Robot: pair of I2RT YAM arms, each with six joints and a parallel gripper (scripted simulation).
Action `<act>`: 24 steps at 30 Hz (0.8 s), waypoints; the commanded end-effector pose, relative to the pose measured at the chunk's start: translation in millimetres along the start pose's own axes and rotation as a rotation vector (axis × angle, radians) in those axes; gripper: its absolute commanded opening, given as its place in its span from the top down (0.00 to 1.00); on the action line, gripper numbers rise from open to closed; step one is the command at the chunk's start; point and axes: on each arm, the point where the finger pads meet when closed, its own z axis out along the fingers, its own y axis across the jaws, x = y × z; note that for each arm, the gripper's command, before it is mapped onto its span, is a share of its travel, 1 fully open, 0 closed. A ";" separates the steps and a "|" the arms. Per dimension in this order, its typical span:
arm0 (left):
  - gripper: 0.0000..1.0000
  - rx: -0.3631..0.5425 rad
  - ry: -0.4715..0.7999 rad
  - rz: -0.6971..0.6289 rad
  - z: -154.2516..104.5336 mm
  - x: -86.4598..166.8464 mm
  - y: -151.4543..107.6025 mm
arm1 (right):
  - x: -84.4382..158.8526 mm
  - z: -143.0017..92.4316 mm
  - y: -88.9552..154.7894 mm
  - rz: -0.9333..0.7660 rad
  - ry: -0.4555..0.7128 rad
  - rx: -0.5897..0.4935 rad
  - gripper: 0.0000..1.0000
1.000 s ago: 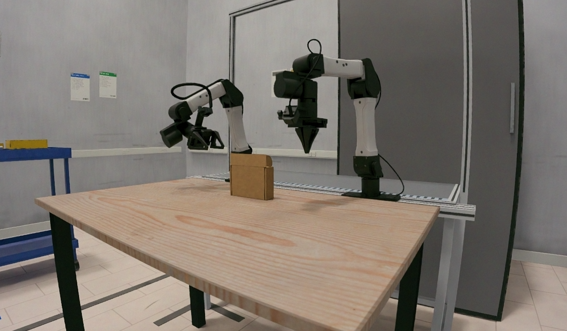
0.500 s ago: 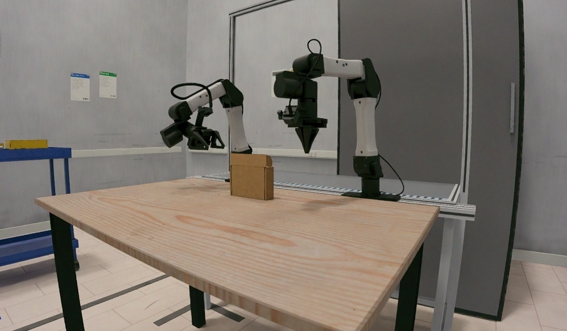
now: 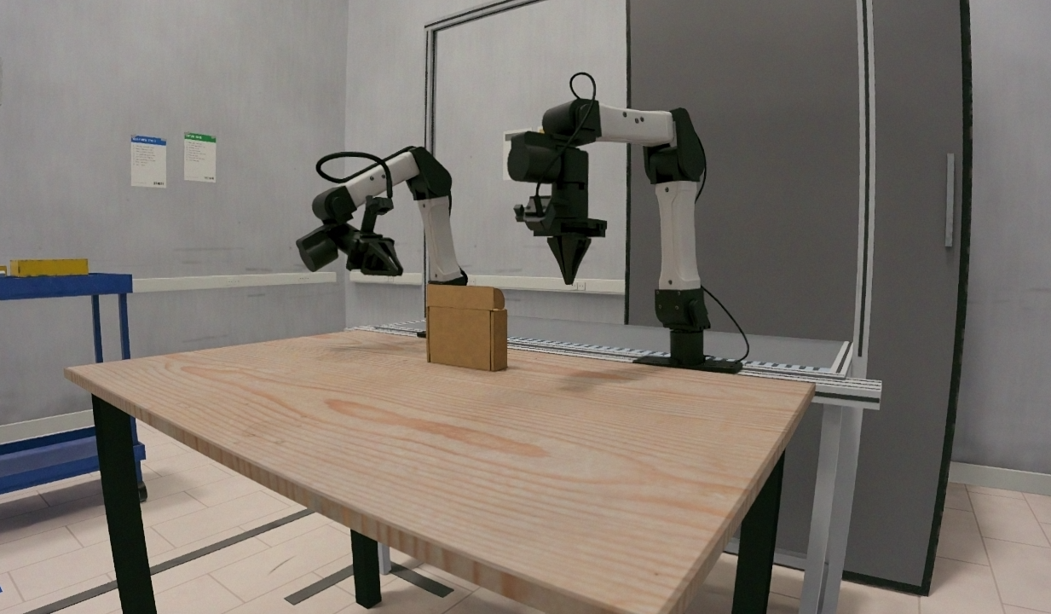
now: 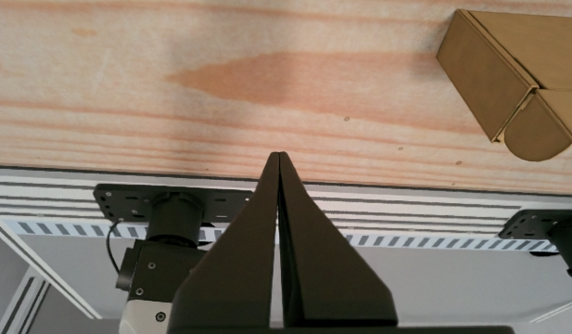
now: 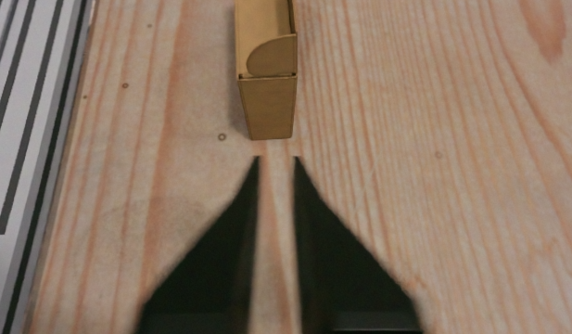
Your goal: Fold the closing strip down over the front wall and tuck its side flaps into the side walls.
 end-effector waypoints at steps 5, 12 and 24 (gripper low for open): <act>0.99 0.004 -0.010 0.005 -2.5 -0.7 0.2 | -4.7 -1.7 4.2 0.115 0.108 0.107 0.99; 0.99 0.004 -0.010 0.005 -2.5 -0.7 0.2 | -4.2 -1.8 3.8 0.173 0.164 0.167 0.99; 0.99 0.004 -0.010 0.005 -2.5 -0.7 0.2 | -3.7 -2.0 3.1 0.324 0.287 0.284 0.99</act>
